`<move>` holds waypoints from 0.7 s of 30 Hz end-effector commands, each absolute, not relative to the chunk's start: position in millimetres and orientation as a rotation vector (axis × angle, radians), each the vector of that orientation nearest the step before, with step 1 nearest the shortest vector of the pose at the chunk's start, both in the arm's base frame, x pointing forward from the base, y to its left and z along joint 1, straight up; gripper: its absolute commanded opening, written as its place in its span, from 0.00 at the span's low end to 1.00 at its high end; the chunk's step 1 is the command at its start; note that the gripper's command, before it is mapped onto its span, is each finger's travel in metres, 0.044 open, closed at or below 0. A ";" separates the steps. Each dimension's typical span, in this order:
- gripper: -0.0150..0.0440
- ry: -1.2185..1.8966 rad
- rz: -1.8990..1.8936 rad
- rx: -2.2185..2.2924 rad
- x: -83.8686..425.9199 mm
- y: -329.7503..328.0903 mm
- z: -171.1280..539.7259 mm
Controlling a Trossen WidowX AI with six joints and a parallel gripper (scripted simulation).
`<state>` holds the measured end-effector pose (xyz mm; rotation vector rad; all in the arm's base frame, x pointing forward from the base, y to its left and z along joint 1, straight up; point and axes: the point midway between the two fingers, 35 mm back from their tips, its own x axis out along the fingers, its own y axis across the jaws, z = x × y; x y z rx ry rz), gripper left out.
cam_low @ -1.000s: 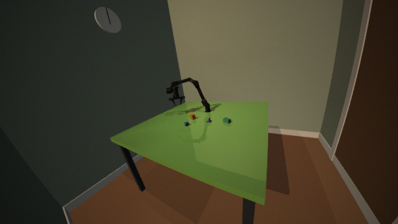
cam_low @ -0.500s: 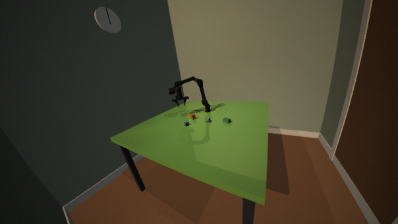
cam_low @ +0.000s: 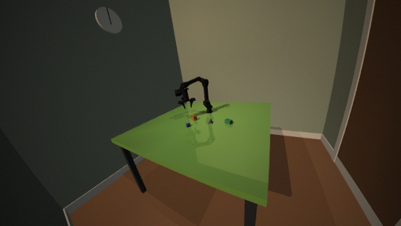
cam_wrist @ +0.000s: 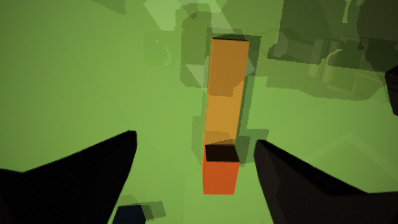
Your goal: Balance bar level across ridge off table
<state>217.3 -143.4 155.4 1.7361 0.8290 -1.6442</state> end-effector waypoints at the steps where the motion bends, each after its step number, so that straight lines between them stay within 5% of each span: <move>1: 0.79 0.816 -1.648 1.708 213.3 -127.0 152.4; 21: 0.79 0.815 -1.651 1.672 209.1 -106.6 75.2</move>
